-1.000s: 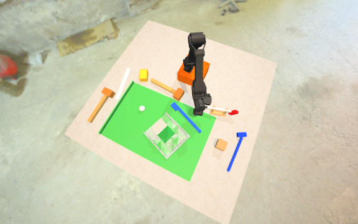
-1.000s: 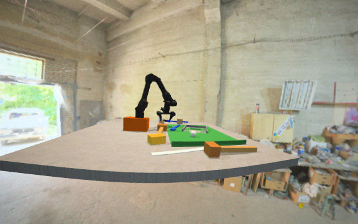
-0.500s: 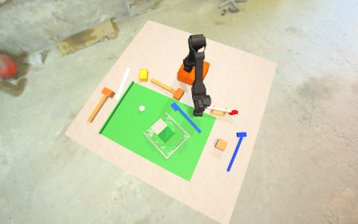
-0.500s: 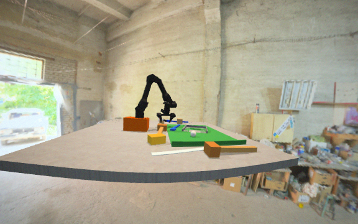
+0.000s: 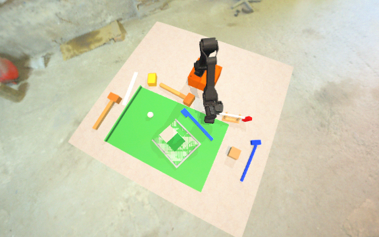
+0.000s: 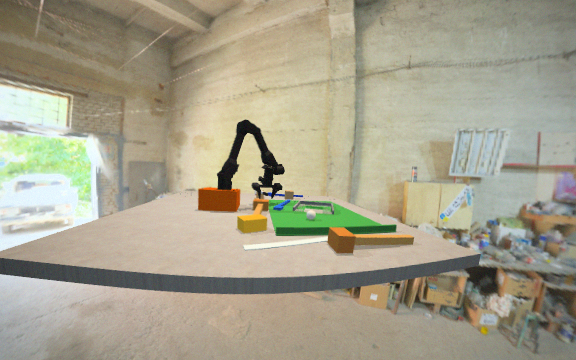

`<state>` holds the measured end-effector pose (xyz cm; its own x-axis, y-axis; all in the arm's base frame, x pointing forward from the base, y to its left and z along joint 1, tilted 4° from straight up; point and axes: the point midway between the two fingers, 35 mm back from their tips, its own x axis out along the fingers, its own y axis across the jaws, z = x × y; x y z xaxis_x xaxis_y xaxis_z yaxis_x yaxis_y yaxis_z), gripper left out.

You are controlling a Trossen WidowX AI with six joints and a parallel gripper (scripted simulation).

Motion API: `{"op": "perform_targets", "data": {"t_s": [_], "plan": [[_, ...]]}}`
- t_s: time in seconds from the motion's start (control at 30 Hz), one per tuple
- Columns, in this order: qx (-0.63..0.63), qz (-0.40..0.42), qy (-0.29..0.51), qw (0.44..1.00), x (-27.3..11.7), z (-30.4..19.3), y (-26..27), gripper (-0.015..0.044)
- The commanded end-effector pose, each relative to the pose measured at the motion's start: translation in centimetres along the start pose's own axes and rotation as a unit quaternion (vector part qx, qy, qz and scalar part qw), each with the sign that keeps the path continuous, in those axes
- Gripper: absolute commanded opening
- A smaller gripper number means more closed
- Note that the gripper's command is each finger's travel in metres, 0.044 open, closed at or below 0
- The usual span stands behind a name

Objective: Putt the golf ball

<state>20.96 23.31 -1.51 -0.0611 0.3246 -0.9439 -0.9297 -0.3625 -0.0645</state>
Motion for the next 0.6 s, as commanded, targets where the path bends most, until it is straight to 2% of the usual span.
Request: {"op": "perform_targets", "data": {"t_s": [0.0,0.3,0.57], "plan": [[0.000,0.000,0.000,1.000,-0.03,0.02,-0.02,0.0282],[0.000,0.000,0.000,1.000,-0.03,0.02,-0.02,0.0046],[0.000,0.000,0.000,1.000,-0.03,0.02,-0.02,0.0000]]}}
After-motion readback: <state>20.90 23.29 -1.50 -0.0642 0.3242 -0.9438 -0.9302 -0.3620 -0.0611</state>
